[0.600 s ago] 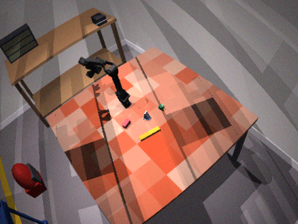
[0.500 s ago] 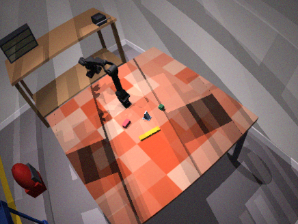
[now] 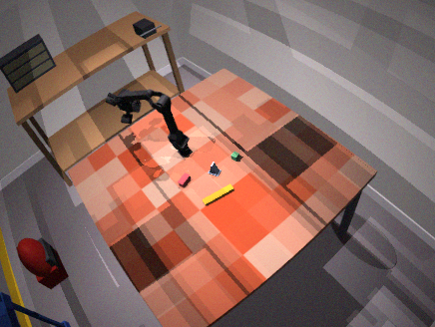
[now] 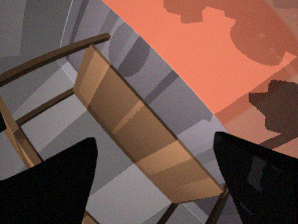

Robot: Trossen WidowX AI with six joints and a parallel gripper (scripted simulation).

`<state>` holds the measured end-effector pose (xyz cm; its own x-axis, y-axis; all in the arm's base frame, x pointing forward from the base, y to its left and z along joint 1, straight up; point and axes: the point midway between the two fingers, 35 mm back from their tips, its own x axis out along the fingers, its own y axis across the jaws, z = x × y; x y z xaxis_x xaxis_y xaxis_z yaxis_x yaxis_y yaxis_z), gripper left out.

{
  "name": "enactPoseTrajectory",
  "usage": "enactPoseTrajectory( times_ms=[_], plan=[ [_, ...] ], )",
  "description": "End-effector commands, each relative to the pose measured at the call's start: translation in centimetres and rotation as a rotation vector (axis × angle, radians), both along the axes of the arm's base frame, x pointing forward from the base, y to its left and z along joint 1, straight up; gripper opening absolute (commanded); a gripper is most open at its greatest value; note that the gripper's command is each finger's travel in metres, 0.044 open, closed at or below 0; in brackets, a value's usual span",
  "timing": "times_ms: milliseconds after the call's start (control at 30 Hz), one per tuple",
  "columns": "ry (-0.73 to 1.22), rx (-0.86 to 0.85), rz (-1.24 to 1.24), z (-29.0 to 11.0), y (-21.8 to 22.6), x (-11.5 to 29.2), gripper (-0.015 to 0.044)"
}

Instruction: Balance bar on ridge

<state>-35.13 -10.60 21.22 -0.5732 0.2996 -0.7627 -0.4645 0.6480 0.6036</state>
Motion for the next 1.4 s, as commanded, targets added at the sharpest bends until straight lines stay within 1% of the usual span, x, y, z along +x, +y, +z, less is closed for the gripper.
enactPoseTrajectory(
  times_ms=[0,367,733,1033,1367],
  plan=[
    [-0.027,0.026,0.1,-0.3,-1.8,0.6,0.0315],
    [-0.116,0.154,0.473,-0.9,-7.8,3.4,0.0315],
    [-0.175,0.225,0.744,-1.7,-12.0,7.0,0.0315],
    [-0.21,0.343,1.06,-2.1,-16.0,10.6,0.0315],
    [-0.218,0.493,1.375,-2.6,-19.5,15.0,0.0315]
  ],
)
